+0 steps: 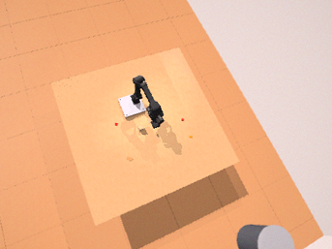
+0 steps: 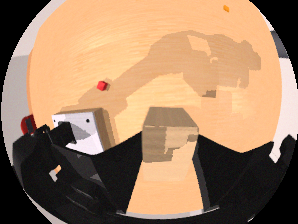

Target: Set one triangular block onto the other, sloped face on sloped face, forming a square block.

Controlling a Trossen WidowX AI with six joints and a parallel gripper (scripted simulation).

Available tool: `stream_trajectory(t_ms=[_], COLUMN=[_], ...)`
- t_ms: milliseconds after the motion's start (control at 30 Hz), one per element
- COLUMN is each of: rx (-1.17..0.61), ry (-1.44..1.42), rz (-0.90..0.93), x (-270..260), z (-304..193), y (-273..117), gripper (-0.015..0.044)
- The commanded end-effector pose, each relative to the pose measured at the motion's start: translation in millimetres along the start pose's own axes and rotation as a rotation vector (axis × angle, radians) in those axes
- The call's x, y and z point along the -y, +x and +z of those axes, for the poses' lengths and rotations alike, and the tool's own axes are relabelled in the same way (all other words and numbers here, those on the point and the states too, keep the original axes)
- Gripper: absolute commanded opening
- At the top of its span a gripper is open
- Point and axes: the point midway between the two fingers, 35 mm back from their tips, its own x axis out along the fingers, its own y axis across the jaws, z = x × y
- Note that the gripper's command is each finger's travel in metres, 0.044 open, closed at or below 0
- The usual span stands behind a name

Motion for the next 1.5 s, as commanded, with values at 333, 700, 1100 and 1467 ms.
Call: stream_trajectory(t_ms=[333, 700, 1100, 1467], rx=[-0.004, -0.004, -0.003, -0.001], ry=[0.48, 0.862, 1.278, 1.66], rz=[-0.005, -0.006, -0.008, -0.009], x=[-5, -10, -15, -19], z=[-14, -24, -34, -43], y=[-6, -9, -13, -16], gripper=[0.0, 0.0, 0.0, 0.0])
